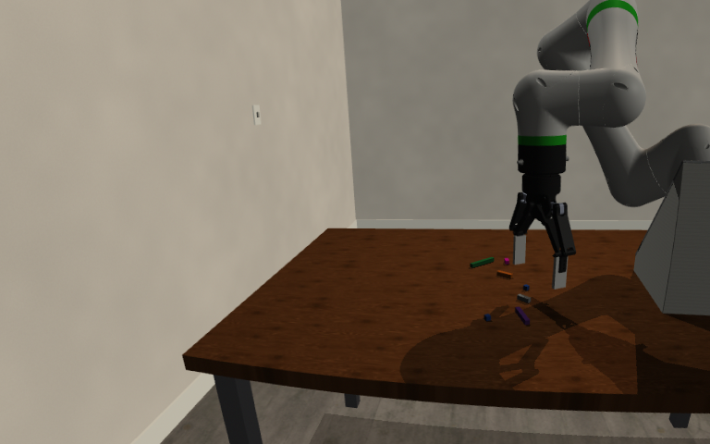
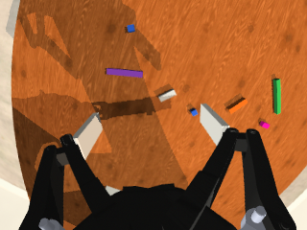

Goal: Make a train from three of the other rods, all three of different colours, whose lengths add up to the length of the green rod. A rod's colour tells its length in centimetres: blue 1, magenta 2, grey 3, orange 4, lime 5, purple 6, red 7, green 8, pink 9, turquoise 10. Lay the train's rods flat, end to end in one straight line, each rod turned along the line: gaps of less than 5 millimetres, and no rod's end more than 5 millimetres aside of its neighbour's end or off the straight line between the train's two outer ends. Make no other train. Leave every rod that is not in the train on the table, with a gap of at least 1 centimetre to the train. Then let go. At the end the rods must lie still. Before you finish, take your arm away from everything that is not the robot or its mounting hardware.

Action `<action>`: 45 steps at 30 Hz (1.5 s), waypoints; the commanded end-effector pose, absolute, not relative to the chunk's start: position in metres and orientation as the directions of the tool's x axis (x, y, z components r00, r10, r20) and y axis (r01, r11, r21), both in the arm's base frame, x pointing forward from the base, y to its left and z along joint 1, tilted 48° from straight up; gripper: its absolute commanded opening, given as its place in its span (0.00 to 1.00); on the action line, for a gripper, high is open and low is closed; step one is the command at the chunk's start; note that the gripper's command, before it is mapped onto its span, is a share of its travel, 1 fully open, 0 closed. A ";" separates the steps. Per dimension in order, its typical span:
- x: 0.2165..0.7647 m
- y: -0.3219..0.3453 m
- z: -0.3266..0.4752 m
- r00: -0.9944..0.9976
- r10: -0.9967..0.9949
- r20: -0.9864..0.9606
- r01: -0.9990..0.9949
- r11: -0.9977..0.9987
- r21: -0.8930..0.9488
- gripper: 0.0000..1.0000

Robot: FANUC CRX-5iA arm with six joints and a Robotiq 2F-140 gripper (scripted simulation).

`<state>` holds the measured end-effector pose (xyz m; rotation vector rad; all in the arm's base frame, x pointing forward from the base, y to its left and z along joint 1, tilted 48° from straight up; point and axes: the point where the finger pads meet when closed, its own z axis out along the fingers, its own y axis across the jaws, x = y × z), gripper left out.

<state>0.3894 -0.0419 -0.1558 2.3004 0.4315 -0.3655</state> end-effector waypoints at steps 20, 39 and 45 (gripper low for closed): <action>0.412 -0.029 -0.174 0.992 -0.103 -0.072 -0.017 -0.675 0.738 1.00; 0.412 -0.029 -0.174 0.992 -0.103 -0.072 -0.017 -0.675 0.738 1.00; 0.412 -0.029 -0.174 0.992 -0.103 -0.072 -0.017 -0.675 0.738 1.00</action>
